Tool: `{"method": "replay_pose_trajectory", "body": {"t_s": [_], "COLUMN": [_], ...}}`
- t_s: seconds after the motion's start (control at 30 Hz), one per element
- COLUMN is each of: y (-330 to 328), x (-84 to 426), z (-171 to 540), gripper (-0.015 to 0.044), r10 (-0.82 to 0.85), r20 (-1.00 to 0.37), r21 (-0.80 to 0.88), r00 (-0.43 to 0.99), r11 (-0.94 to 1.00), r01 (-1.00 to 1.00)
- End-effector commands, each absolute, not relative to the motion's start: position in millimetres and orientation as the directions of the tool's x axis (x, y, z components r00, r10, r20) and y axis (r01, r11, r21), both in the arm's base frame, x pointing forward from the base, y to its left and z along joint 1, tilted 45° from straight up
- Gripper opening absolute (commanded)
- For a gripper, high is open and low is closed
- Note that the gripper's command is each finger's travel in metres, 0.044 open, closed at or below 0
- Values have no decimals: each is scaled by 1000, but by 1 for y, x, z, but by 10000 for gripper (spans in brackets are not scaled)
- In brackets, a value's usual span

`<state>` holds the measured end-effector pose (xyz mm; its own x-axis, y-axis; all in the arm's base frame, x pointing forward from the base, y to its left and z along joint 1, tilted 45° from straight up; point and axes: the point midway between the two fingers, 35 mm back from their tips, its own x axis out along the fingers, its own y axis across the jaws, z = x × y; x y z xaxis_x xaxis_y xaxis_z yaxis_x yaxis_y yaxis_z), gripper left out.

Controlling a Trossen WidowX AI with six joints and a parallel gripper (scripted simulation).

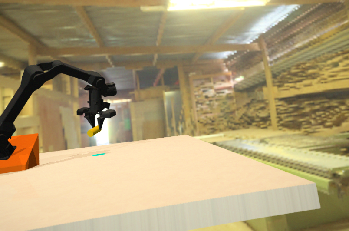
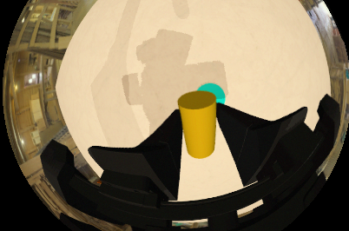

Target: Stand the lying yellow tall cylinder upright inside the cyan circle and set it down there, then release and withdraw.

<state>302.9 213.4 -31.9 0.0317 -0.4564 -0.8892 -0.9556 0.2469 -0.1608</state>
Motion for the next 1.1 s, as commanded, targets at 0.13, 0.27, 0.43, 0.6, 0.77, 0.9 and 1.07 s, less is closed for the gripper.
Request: {"method": "replay_pose_trajectory", "body": {"t_s": [0.13, 0.27, 0.43, 0.6, 0.77, 0.9, 1.07], "y": [214, 213, 213, 212, 212, 212, 211], "x": [303, 303, 304, 304, 305, 305, 305], "z": [-33, -34, -36, -38, -39, -40, -40], "gripper": [105, 105, 105, 105, 105, 105, 105], "r10": [-393, -366, -331, -296, -260, -231, -194], "r20": [-919, -931, -944, -955, -966, -973, -981], "r21": [-137, -126, -113, -101, -90, -82, -72], "r00": [25, 21, 18, 16, 15, 16, 17], "r11": [259, 265, 271, 276, 279, 281, 282], "r01": [-956, -956, -956, -956, -956, -956, -957]}}
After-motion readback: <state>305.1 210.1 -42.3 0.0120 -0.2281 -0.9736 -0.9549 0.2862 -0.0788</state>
